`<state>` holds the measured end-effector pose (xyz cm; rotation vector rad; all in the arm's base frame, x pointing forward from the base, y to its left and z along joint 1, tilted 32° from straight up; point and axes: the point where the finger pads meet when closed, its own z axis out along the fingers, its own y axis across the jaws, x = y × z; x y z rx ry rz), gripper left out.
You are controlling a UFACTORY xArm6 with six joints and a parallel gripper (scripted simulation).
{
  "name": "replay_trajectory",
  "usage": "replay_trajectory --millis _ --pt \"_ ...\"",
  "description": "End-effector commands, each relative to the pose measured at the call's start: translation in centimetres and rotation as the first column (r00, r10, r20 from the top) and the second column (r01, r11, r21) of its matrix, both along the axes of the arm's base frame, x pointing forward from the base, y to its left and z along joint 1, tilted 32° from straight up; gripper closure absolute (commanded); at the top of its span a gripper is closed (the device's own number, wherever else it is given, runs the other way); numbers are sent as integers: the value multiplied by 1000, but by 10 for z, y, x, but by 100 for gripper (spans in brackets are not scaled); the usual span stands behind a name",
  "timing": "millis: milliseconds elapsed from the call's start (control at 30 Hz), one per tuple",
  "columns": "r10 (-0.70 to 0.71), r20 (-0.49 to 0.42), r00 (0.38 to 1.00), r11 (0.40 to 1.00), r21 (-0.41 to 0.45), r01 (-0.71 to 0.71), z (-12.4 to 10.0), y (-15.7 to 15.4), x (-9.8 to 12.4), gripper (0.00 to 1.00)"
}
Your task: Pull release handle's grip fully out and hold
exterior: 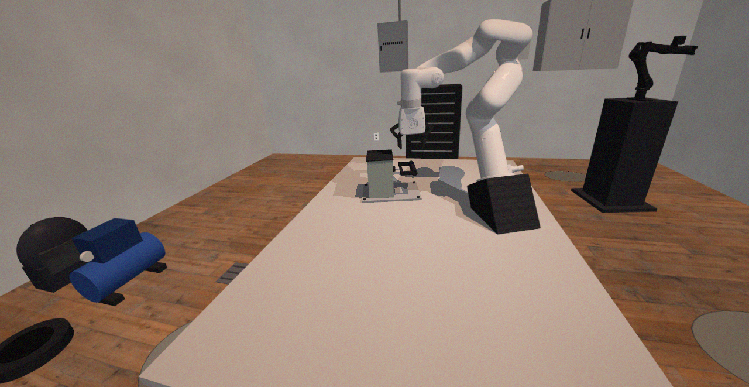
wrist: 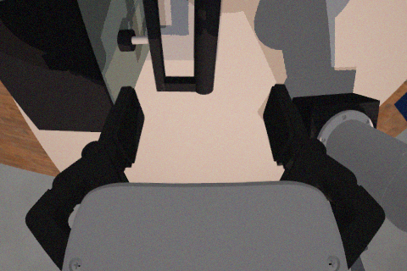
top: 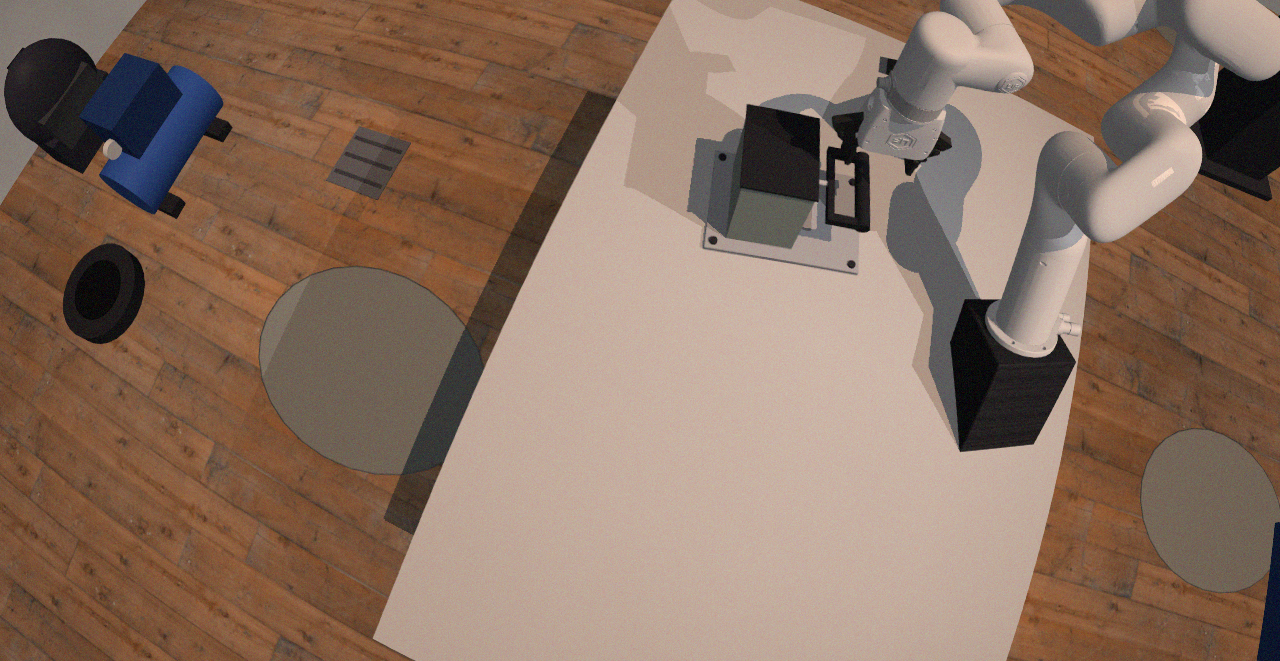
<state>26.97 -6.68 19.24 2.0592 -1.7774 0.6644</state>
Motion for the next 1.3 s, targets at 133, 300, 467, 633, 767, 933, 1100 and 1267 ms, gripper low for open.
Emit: replay_trajectory --millis 133,300,467,633,767,933,1100,1267 --pt "-38 31 999 999 35 36 -7 -4 -3 0" --pt "-38 31 999 999 35 37 -7 -4 -3 100" --pt "-38 31 999 999 35 37 -7 -4 -3 100" --pt "-38 31 999 999 35 37 -7 -4 -3 100" --pt "-38 31 999 999 35 37 -7 -4 -3 100" --pt "-38 31 999 999 35 37 -7 -4 -3 100" --pt "-38 31 999 999 35 37 -7 -4 -3 100" --pt "-38 31 999 999 35 37 -7 -4 -3 100"
